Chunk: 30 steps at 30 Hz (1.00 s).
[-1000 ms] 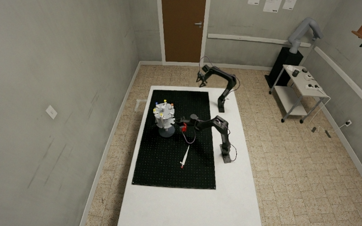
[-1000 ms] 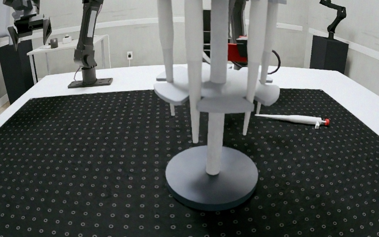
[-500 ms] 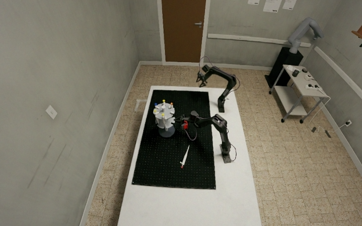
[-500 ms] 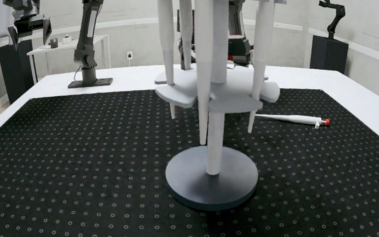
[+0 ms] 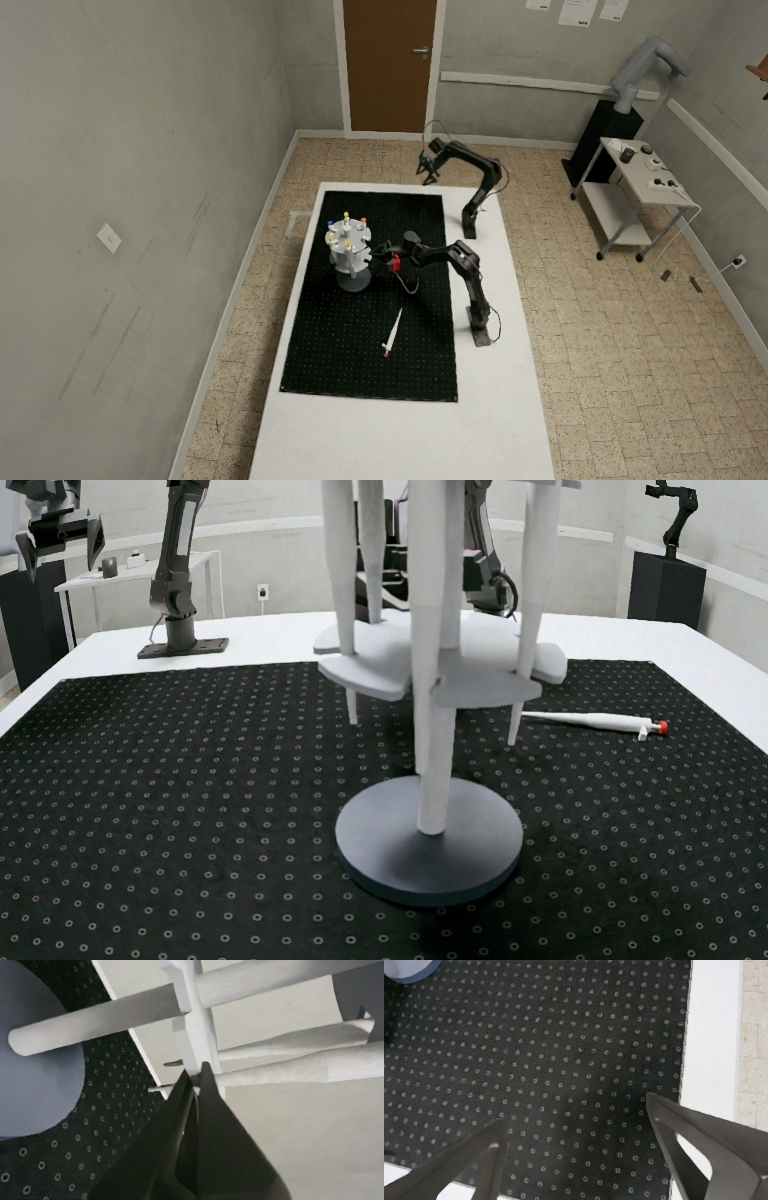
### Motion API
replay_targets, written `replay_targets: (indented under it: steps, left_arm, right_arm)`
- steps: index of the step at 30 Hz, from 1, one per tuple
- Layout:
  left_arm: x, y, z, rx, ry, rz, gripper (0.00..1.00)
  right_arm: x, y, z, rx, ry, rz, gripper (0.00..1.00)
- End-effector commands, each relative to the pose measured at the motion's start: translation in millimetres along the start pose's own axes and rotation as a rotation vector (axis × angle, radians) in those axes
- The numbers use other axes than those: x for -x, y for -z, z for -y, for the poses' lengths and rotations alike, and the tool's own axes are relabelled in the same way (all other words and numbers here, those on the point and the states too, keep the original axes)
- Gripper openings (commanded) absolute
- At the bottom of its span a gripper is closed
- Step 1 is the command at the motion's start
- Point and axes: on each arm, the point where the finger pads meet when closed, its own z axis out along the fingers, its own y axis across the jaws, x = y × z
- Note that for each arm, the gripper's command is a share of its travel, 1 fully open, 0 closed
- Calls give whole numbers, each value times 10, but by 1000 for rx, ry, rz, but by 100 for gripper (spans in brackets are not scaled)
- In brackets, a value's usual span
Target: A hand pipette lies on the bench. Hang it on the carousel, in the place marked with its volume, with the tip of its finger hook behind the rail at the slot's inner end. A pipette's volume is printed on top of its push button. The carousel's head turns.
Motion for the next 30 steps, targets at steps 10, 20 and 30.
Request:
replay_targets:
  steps: [10, 20, 30]
  left_arm:
    - [-147, -111, 51, -6, 8, 105, 0]
    - [-143, -105, 94, -10, 10, 105, 49]
    - [-177, -62, 148, -16, 18, 99, 49]
  right_arm:
    - [70, 37, 45, -9, 12, 24, 100]
    - [70, 37, 45, -9, 12, 24, 100]
    - [70, 37, 45, -9, 12, 24, 100]
